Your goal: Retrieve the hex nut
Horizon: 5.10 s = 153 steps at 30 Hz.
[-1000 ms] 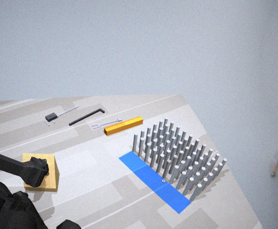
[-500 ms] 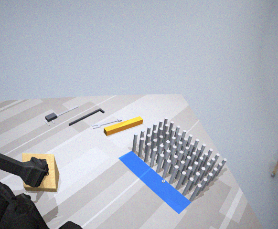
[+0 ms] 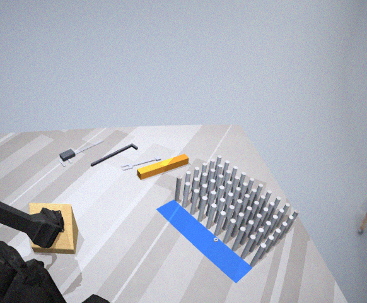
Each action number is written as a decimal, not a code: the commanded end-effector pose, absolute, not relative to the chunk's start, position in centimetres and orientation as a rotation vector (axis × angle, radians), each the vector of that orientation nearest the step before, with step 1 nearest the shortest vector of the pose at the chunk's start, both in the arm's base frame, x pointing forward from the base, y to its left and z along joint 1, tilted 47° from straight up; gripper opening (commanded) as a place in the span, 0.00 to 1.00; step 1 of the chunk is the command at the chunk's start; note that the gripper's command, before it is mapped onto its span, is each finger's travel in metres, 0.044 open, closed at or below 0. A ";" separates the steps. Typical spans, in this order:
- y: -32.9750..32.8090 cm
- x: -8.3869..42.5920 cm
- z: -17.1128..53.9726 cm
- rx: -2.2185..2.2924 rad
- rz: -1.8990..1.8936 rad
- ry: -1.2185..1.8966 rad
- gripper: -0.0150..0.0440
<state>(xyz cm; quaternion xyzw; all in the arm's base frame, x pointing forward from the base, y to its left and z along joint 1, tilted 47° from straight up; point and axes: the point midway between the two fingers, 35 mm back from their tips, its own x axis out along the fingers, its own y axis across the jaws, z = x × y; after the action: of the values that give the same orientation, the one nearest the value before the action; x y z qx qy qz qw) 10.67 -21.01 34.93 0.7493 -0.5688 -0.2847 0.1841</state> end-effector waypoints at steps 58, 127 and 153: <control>-23.9 11.2 32.4 2.117 -0.808 -1.595 0.25; -27.0 10.6 29.7 2.112 -0.802 -1.595 0.25; -28.1 10.0 28.6 2.108 -0.799 -1.594 0.25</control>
<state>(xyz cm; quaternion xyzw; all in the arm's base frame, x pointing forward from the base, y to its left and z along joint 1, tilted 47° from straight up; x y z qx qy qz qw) 10.00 -27.96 28.97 0.7483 -0.5698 -0.2831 0.1877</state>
